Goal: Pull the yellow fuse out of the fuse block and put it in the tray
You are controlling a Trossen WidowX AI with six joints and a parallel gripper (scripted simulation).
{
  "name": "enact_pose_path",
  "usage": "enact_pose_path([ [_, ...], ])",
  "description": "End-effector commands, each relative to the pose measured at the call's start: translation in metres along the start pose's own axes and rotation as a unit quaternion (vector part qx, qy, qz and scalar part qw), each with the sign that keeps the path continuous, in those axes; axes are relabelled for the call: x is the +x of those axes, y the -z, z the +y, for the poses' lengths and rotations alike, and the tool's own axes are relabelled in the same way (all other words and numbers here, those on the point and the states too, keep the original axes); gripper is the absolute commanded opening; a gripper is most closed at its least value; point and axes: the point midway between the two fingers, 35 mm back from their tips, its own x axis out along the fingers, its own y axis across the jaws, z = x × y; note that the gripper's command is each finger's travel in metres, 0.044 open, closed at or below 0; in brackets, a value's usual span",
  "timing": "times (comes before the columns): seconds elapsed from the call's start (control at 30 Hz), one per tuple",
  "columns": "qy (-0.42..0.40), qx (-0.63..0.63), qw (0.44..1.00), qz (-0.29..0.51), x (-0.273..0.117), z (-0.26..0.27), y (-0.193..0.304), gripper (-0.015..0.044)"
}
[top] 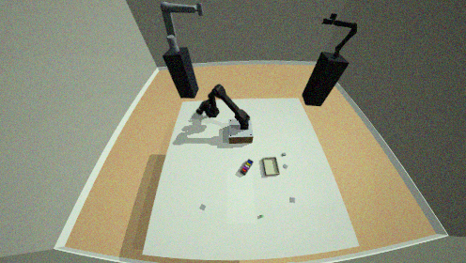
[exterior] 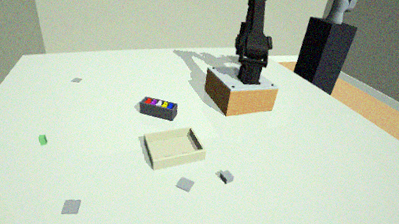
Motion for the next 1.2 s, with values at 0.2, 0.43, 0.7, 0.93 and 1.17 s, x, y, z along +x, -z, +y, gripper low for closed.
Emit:
enact_pose_path([
  [0.2, 0.129, -0.227, 0.965, 0.027, -0.046, -0.086, 0.022, 0.0067],
  [0.43, 0.262, -0.496, 0.818, 0.126, -0.135, -0.176, 0.037, 0.0067],
  [0.7, 0.336, -0.692, 0.579, 0.270, -0.246, -0.233, 0.035, 0.0067],
  [0.93, 0.354, -0.781, 0.306, 0.414, -0.355, -0.249, 0.013, 0.0067],
  [1.17, 0.296, -0.780, 0.013, 0.552, -0.461, -0.237, -0.010, 0.0067],
])
